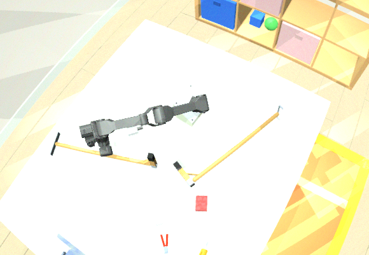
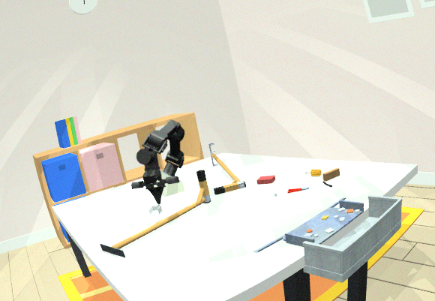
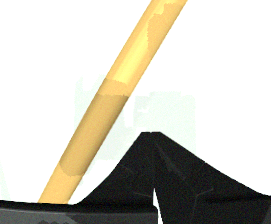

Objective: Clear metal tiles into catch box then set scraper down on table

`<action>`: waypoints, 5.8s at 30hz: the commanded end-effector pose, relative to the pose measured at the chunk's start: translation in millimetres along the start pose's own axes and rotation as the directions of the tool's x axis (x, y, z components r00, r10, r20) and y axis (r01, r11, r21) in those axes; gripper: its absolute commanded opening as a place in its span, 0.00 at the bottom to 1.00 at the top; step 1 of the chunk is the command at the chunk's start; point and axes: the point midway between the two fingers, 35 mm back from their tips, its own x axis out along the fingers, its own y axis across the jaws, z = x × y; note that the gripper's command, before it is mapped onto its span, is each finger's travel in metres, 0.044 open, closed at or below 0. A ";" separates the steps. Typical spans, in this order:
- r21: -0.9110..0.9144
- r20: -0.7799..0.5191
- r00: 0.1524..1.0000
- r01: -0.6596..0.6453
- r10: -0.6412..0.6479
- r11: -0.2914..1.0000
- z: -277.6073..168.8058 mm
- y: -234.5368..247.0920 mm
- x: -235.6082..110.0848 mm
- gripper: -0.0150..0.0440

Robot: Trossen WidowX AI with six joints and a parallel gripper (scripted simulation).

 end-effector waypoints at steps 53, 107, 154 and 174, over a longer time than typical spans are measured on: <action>-0.083 0.177 0.984 -0.010 0.025 0.996 -9.4 -29.1 -2.5 0.25; -0.083 0.175 0.984 -0.020 0.034 0.996 -25.3 -13.8 75.0 0.25; -0.084 0.176 0.984 -0.022 0.036 0.996 0.5 26.1 80.3 0.25; -0.085 0.176 0.984 -0.023 0.038 0.996 9.1 44.3 82.7 0.25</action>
